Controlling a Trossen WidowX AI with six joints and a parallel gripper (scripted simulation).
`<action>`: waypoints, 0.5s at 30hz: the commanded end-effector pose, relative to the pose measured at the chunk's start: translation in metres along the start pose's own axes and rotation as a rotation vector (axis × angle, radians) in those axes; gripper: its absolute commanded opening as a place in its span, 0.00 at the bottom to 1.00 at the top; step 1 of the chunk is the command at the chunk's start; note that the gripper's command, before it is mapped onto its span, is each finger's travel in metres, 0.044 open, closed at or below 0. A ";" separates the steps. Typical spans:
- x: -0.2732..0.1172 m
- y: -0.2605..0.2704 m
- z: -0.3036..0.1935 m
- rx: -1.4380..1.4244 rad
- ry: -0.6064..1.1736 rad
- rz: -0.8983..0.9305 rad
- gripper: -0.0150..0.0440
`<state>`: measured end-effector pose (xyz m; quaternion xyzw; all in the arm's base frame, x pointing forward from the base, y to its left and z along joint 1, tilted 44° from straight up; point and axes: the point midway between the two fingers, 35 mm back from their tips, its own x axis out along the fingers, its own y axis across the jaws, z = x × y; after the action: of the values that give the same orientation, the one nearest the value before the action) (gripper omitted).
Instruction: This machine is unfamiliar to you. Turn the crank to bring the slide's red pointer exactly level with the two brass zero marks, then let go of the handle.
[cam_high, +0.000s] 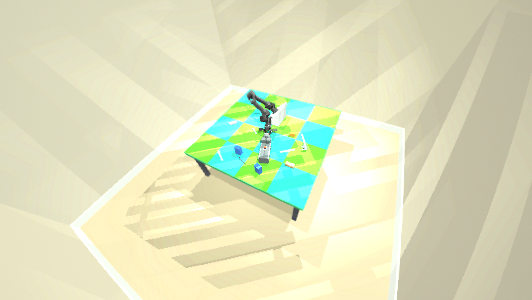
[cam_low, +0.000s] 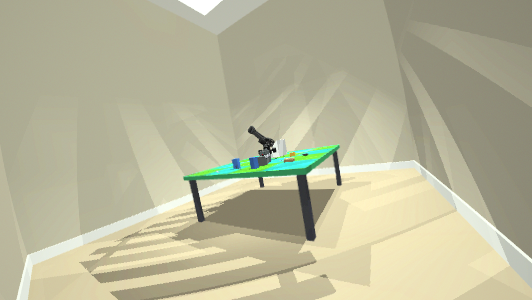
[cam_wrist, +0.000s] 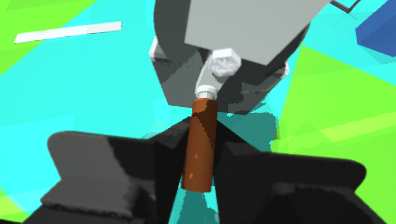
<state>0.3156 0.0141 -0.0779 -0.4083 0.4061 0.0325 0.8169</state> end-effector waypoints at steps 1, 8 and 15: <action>0.001 -0.009 -0.001 0.012 0.008 -0.023 0.25; 0.001 -0.011 -0.001 0.012 0.008 -0.023 0.25; 0.000 -0.012 -0.001 0.012 0.008 -0.023 0.25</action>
<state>0.3165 0.0113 -0.0758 -0.4071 0.4072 0.0333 0.8169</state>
